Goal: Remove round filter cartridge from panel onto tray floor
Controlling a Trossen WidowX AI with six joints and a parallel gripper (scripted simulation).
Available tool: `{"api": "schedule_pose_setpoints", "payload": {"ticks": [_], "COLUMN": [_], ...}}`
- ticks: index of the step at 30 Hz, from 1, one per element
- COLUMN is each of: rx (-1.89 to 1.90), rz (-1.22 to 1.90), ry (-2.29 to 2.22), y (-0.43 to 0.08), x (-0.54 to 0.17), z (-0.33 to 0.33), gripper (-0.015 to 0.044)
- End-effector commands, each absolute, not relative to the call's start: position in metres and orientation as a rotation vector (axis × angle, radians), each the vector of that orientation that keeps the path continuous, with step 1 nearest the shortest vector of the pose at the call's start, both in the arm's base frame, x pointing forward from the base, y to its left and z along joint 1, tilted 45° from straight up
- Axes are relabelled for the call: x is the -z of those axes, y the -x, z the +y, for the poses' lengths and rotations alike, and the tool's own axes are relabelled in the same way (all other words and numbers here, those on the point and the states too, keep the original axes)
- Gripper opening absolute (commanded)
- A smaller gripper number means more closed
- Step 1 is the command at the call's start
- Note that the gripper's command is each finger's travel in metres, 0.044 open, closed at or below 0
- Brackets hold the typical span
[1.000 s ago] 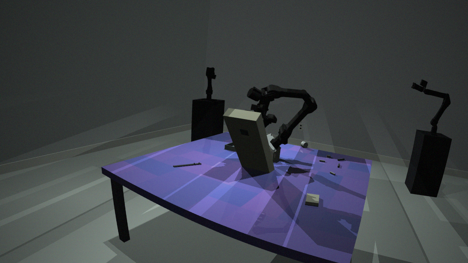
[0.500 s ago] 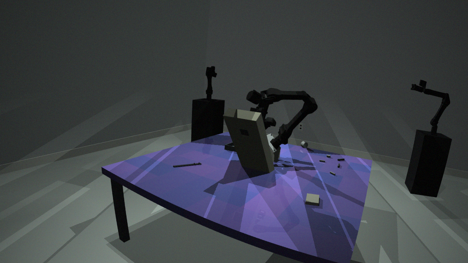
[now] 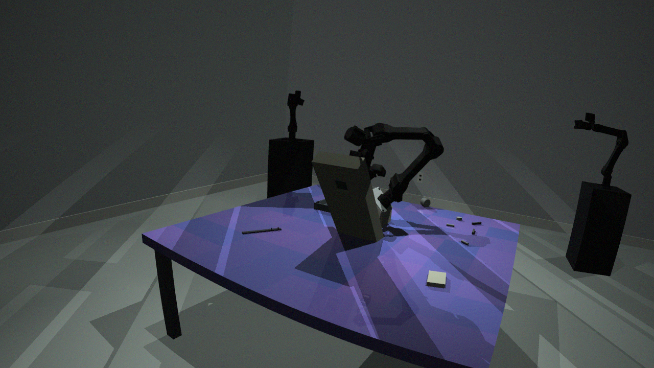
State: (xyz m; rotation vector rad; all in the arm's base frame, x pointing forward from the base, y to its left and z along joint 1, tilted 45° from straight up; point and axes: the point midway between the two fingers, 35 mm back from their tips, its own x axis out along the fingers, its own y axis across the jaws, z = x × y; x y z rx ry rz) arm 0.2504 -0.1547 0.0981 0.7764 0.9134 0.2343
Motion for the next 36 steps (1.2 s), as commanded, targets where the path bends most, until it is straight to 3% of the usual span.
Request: {"api": "schedule_pose_setpoints", "payload": {"ticks": [1, 7, 36], "rx": [-0.235, -0.234, -0.232], "rz": [0.915, 0.914, 0.918], "ry": [-0.774, -0.775, -0.777], "y": [-0.250, -0.256, -0.210], "x": [-0.098, -0.106, -0.161], "z": [-0.155, -0.163, -0.227], "gripper": [0.0139, 0.0000, 0.0000]}}
